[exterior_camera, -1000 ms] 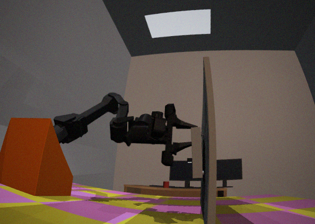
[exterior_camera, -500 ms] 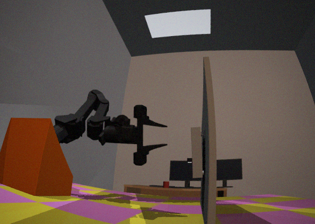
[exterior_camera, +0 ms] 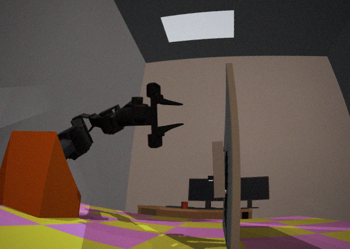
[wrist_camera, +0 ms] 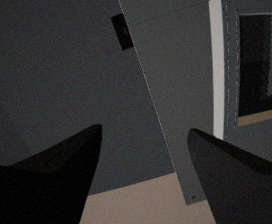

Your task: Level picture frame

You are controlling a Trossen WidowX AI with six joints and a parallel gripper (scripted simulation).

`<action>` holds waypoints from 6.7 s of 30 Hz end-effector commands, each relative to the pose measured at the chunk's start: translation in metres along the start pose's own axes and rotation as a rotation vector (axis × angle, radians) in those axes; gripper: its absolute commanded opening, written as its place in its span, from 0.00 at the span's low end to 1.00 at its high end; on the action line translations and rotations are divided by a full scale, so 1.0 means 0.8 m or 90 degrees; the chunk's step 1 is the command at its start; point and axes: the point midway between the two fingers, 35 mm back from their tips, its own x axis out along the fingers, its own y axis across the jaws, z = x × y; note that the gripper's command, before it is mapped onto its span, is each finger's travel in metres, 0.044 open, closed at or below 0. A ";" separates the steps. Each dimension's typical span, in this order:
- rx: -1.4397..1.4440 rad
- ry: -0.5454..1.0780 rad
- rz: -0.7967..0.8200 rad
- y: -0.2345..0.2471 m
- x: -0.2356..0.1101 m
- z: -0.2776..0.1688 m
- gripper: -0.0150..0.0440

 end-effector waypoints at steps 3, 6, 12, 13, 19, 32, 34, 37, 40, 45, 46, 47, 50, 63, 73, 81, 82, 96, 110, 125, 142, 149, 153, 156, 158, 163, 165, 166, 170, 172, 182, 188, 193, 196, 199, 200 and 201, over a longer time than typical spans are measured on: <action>0.017 0.000 -0.007 0.016 -0.014 -0.008 0.69; 0.017 0.000 -0.007 0.016 -0.014 -0.008 0.69; 0.017 0.000 -0.007 0.016 -0.014 -0.008 0.69; 0.017 0.000 -0.007 0.016 -0.014 -0.008 0.69; 0.017 0.000 -0.007 0.016 -0.014 -0.008 0.69; 0.017 0.000 -0.007 0.016 -0.014 -0.008 0.69; 0.017 0.000 -0.007 0.016 -0.014 -0.008 0.69; 0.017 0.000 -0.007 0.016 -0.014 -0.008 0.69; 0.017 0.000 -0.007 0.016 -0.014 -0.008 0.69; 0.017 0.000 -0.007 0.016 -0.014 -0.008 0.69; 0.017 0.000 -0.007 0.016 -0.014 -0.008 0.69; 0.017 0.000 -0.007 0.016 -0.014 -0.008 0.69; 0.017 0.000 -0.007 0.016 -0.014 -0.008 0.69; 0.017 0.000 -0.007 0.016 -0.014 -0.008 0.69; 0.017 0.000 -0.007 0.016 -0.014 -0.008 0.69; 0.017 0.000 -0.007 0.016 -0.014 -0.008 0.69; 0.017 0.000 -0.007 0.016 -0.014 -0.008 0.69; -0.001 -0.002 -0.004 0.004 -0.008 -0.003 0.69; -0.149 -0.009 -0.006 -0.124 -0.023 0.030 0.69; -0.151 -0.008 -0.006 -0.126 -0.020 0.029 0.69; -0.154 0.005 -0.005 -0.126 0.076 0.030 0.69; -0.154 0.005 -0.005 -0.126 0.076 0.030 0.69; -0.154 0.005 -0.005 -0.126 0.078 0.030 0.69; -0.154 0.005 -0.005 -0.126 0.082 0.030 0.69; -0.154 0.005 -0.005 -0.126 0.086 0.029 0.69; -0.154 0.005 -0.004 -0.126 0.096 0.029 0.69; -0.154 0.005 -0.004 -0.126 0.100 0.029 0.69; -0.154 0.006 -0.004 -0.126 0.102 0.029 0.69; -0.154 0.006 -0.004 -0.126 0.110 0.029 0.69; -0.154 0.006 -0.004 -0.126 0.115 0.029 0.69; -0.154 0.006 -0.004 -0.126 0.126 0.029 0.69; -0.154 0.006 -0.004 -0.126 0.126 0.029 0.69; -0.154 0.006 -0.004 -0.126 0.126 0.029 0.69; -0.154 0.006 -0.004 -0.126 0.126 0.029 0.69; -0.154 0.006 -0.004 -0.126 0.126 0.029 0.69; -0.154 0.006 -0.004 -0.126 0.126 0.029 0.69; -0.154 0.006 -0.004 -0.126 0.126 0.029 0.69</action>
